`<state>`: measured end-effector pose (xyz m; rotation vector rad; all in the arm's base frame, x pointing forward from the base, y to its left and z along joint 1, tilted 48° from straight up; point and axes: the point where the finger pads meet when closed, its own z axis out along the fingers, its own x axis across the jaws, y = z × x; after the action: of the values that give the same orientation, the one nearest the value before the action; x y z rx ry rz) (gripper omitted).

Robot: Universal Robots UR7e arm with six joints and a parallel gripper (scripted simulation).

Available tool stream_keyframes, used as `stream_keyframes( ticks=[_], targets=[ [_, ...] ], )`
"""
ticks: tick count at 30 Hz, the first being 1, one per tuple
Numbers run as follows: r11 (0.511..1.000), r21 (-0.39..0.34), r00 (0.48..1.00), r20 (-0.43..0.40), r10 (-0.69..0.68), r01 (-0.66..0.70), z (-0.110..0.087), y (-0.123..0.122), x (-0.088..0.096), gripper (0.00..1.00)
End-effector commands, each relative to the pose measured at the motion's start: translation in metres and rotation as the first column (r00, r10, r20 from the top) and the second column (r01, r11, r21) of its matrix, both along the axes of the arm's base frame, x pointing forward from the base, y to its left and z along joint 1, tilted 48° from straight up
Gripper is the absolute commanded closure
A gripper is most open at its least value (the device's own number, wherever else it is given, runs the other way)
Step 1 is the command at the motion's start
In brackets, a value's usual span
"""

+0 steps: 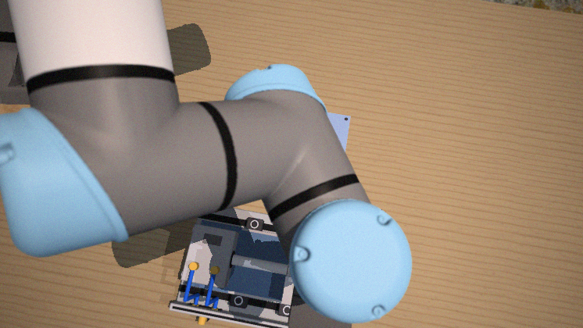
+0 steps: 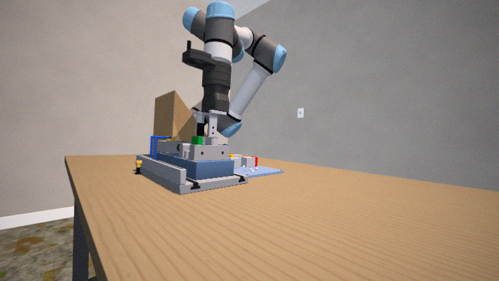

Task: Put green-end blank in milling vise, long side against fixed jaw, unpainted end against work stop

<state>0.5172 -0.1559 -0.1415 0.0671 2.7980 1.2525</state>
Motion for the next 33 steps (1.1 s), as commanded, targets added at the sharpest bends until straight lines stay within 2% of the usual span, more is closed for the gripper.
stream_keyframes(
  ticks=[1, 23, 28, 33],
  targets=[
    [1.0, -0.001, 1.0, 0.001, -0.001, 0.001, 0.001, -0.001, 0.0, 0.0],
    [1.0, -0.001, 1.0, 0.001, -0.001, 0.001, 0.004, -0.004, 0.0, 0.0],
    [1.0, -0.001, 1.0, 0.001, -0.001, 0.001, 0.043, -0.049, -0.005, 0.0],
    [1.0, -0.001, 1.0, 0.001, -0.001, 0.001, 0.043, -0.049, -0.005, 0.0]
  ],
)
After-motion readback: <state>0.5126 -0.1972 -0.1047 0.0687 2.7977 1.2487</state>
